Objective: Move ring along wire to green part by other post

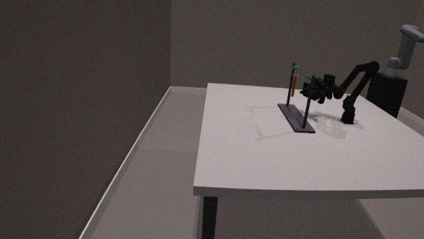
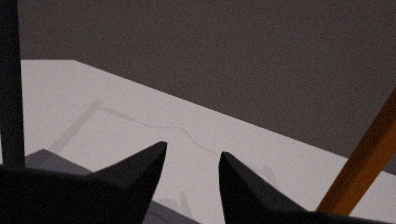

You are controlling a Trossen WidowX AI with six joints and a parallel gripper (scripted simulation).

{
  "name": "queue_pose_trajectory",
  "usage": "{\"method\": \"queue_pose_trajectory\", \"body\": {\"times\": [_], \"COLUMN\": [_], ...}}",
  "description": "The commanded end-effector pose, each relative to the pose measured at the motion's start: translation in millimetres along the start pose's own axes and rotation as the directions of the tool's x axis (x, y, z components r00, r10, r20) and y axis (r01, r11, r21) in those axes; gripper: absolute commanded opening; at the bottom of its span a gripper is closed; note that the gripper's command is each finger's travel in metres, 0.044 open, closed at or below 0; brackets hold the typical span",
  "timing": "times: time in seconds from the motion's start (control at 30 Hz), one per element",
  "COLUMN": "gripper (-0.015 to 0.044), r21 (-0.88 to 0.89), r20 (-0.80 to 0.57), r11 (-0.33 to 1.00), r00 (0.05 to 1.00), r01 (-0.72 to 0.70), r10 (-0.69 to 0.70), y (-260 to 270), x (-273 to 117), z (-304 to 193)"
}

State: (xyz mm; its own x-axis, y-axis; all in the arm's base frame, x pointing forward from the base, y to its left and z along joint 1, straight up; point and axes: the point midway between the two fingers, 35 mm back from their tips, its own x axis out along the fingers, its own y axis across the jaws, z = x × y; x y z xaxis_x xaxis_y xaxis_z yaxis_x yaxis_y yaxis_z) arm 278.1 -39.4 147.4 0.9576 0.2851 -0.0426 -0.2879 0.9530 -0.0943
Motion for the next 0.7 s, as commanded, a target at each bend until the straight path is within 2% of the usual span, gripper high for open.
{"method": "queue_pose_trajectory", "body": {"times": [0.0, 0.5, 0.67], "gripper": [0.0160, 0.0160, 0.0160], "r21": [0.021, 0.100, 0.109], "r20": [-0.060, -0.149, -0.152], "r11": [0.999, 0.968, 0.962], "r00": [0.997, 0.965, 0.961], "r01": [0.049, 0.231, 0.249], "r10": [-0.048, -0.215, -0.232], "y": [-16.4, -49.1, -50.1], "x": [-18.4, -86.4, -92.8], "z": [-24.8, -76.2, -79.7]}}
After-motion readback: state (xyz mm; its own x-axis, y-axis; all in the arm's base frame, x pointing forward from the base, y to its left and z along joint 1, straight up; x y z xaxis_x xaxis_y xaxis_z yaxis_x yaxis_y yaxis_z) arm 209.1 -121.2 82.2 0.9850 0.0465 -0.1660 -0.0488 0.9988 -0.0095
